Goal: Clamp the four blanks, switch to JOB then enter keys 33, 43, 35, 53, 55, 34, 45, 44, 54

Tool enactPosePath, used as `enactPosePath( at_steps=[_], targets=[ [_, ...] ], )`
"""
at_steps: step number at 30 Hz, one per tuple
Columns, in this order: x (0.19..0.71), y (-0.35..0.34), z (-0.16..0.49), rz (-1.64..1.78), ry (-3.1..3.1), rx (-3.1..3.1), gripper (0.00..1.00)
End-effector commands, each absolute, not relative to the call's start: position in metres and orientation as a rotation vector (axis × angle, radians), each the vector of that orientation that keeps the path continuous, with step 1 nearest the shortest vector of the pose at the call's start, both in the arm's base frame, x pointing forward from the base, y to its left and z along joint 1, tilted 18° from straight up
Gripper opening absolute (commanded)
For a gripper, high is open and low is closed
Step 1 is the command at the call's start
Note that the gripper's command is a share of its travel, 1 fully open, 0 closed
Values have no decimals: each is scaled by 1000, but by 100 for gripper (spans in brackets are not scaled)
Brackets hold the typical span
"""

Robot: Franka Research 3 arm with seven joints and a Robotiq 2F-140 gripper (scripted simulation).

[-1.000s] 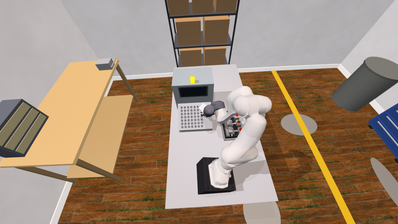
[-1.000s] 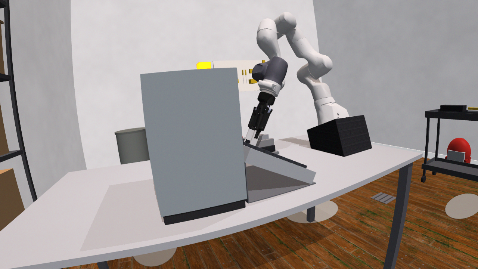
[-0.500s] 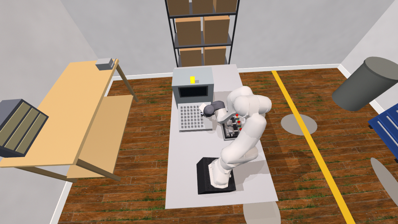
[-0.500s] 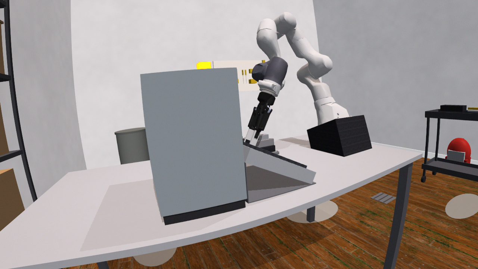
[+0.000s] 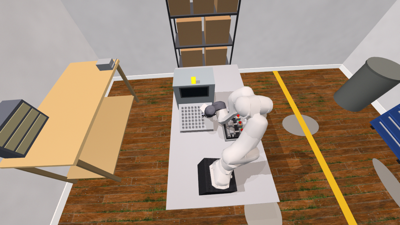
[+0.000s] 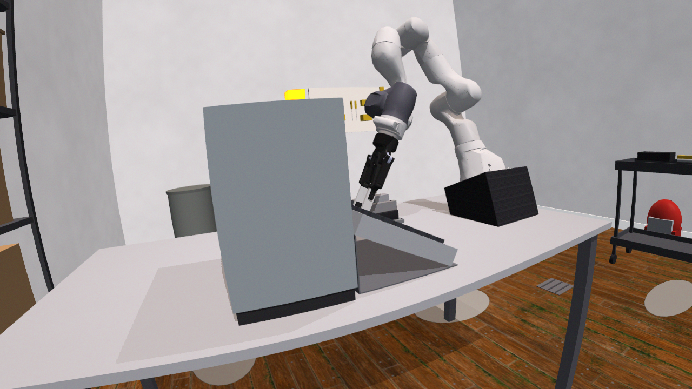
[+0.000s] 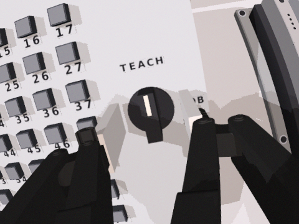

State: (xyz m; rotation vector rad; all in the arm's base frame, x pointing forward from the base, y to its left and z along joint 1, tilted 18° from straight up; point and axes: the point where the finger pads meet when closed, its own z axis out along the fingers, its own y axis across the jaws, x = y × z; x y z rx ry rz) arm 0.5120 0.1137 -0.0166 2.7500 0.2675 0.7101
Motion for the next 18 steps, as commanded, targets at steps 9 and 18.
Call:
enactPosePath(
  at_steps=[9,18],
  targets=[
    [512,114,-17,710,265,2754,0],
    [512,114,-17,710,265,2754,0]
  ],
)
